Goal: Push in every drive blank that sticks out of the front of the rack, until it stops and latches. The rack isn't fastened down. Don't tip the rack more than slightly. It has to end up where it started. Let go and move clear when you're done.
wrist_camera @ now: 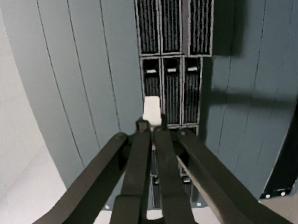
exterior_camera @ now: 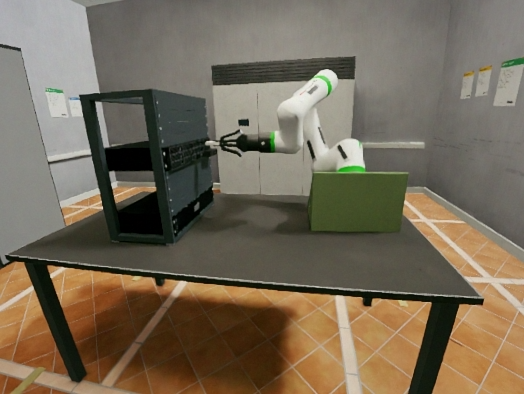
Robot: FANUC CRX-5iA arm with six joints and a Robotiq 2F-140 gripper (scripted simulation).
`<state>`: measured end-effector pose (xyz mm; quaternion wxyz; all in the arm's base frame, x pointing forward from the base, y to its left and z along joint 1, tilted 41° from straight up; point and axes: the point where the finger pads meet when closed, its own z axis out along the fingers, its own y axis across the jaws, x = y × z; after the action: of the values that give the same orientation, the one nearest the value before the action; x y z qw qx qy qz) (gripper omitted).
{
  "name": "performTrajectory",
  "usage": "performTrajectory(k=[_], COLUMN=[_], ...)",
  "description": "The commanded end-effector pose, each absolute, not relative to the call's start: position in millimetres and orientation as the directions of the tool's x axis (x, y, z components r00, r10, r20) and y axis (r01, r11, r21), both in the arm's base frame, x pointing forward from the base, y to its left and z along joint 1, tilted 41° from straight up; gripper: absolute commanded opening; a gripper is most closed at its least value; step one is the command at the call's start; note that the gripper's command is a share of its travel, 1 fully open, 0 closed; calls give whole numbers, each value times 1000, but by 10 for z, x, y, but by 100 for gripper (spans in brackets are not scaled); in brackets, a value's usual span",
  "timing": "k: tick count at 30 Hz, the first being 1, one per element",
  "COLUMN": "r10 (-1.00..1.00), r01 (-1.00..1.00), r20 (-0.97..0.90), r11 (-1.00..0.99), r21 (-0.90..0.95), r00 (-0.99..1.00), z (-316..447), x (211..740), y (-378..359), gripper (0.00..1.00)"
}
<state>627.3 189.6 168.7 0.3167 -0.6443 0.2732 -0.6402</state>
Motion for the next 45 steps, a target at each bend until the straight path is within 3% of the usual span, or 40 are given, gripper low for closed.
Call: performTrajectory(k=[1,45], r10=[-758,-758], r01=[55,55], r20=[652,652], r11=[-650,-650], r21=[-758,-758], r00=[31,31], z=[1694,1696], x=[6274,6374], y=[1903,1909], gripper=[10,10])
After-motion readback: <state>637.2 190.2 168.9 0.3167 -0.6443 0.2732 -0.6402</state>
